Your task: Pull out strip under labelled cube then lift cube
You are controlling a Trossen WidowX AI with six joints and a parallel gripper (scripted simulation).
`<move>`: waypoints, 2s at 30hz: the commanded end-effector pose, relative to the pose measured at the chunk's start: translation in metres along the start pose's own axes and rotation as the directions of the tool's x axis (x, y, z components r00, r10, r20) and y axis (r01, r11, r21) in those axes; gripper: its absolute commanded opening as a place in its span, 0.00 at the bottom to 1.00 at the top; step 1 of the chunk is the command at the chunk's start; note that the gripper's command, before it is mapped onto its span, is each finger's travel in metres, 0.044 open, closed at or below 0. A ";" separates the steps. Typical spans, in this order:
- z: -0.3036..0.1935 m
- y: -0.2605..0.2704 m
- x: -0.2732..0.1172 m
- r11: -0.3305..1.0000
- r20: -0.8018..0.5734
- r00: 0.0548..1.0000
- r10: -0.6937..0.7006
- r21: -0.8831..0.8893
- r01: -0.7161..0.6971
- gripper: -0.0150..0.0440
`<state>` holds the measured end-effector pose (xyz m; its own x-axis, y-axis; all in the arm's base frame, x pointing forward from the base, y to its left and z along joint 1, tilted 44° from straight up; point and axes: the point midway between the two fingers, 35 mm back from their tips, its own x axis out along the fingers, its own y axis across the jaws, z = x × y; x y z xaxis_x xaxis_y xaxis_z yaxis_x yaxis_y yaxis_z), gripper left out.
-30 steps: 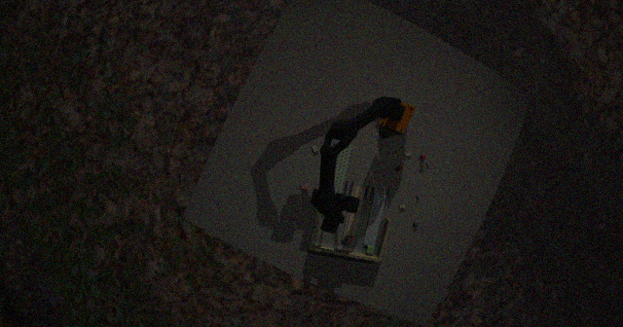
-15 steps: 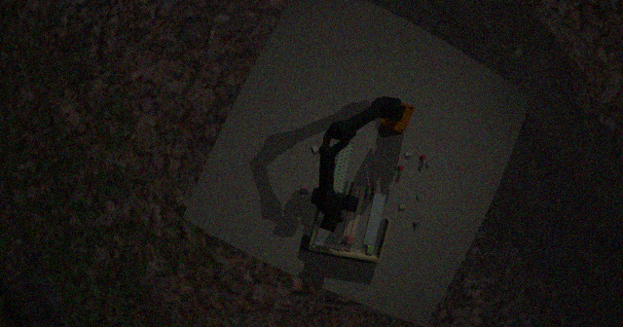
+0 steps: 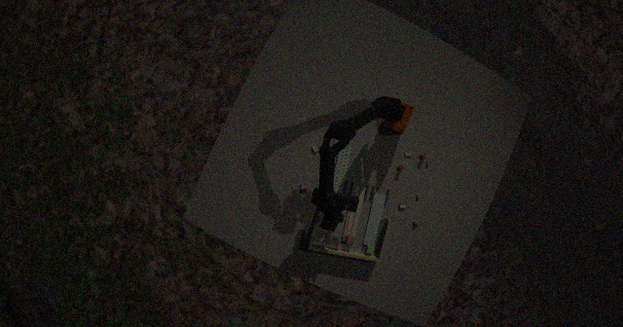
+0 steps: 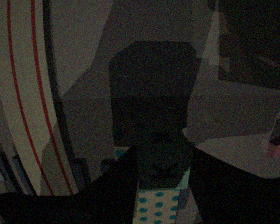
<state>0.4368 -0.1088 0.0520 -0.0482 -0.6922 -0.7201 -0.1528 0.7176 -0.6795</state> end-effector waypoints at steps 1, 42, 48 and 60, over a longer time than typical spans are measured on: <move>-0.008 0.004 -0.008 1.000 0.000 1.000 0.001 0.000 -0.001 0.25; -0.131 0.060 -0.042 1.000 -0.007 1.000 0.000 -0.012 0.000 0.25; -0.135 0.062 -0.045 1.000 -0.007 1.000 0.000 -0.012 0.000 0.25; -0.135 0.062 -0.077 1.000 -0.008 1.000 0.001 -0.013 -0.001 0.25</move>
<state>0.2971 -0.0237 0.0805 -0.0586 -0.6967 -0.7149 -0.1757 0.7122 -0.6797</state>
